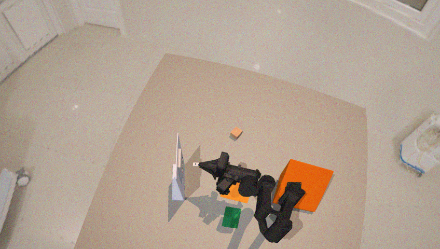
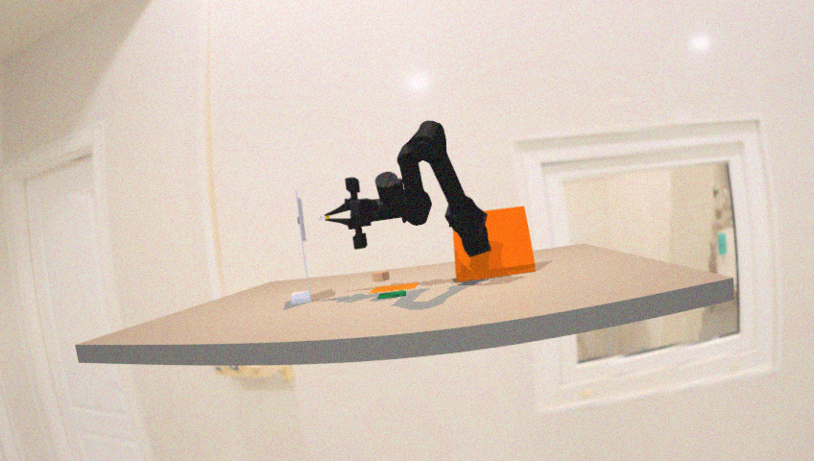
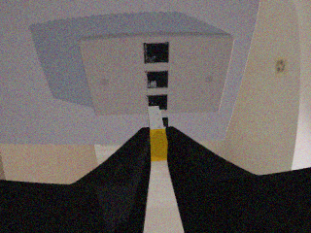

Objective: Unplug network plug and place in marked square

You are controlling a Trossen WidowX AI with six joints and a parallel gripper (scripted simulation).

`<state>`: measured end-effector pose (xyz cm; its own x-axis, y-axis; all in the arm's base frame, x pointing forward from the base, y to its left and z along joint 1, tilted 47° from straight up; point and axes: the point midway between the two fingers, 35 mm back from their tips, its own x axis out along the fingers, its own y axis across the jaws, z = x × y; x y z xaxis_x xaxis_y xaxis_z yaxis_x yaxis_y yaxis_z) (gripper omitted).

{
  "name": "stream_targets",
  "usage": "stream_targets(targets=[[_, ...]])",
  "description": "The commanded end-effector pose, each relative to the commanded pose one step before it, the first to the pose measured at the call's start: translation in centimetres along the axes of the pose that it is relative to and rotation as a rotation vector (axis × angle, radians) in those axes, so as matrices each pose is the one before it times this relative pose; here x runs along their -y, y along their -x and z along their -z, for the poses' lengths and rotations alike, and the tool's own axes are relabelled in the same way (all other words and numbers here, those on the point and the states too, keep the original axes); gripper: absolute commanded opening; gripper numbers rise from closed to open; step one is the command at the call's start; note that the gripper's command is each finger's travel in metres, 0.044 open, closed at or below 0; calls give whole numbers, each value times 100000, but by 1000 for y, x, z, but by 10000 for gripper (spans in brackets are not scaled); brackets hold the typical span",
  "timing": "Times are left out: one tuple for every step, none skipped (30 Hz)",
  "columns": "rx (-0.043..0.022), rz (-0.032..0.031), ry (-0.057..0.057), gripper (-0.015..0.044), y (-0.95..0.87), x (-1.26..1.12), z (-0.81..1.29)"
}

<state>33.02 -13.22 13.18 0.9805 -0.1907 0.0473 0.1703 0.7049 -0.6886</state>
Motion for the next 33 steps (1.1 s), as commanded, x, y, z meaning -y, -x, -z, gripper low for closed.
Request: stream_targets(targets=[[-68, -747, 335, 0, 396, -105, 82], [-65, -65, 1, 0, 68, 0, 24], [-65, -64, 1, 0, 68, 0, 25], [-65, -65, 1, 0, 68, 0, 25], [-65, -64, 1, 0, 68, 0, 25], [-65, -65, 1, 0, 68, 0, 25], [-64, -64, 1, 0, 67, 0, 25], [-65, -64, 1, 0, 68, 0, 25], [-64, -63, 1, 0, 67, 0, 25], [-65, -64, 1, 0, 68, 0, 25], [-64, -63, 1, 0, 68, 0, 25], [-65, -64, 1, 0, 68, 0, 25], [-63, -63, 1, 0, 67, 0, 25], [-64, -64, 1, 0, 68, 0, 25], [-63, -63, 1, 0, 67, 0, 25], [8, 710, -327, 0, -314, 163, -52], [71, 55, -8, 0, 35, 145, 19], [118, 90, -11, 0, 61, 241, 32], [140, 106, -9, 0, 77, 289, 37], [138, 104, -4, 0, 81, 288, 36], [136, 101, 0, 0, 85, 287, 34], [134, 99, 4, 0, 90, 286, 33], [132, 97, 9, 0, 94, 285, 32], [130, 94, 13, 0, 98, 284, 30], [128, 92, 17, 0, 102, 282, 29], [125, 89, 21, 0, 106, 281, 27], [123, 87, 25, 0, 110, 279, 25], [121, 84, 29, 0, 114, 278, 24], [118, 81, 33, 0, 118, 276, 22], [116, 79, 37, 0, 122, 274, 20], [113, 76, 40, 0, 126, 272, 19], [110, 73, 44, 0, 129, 271, 17], [108, 70, 48, 0, 133, 268, 15]])
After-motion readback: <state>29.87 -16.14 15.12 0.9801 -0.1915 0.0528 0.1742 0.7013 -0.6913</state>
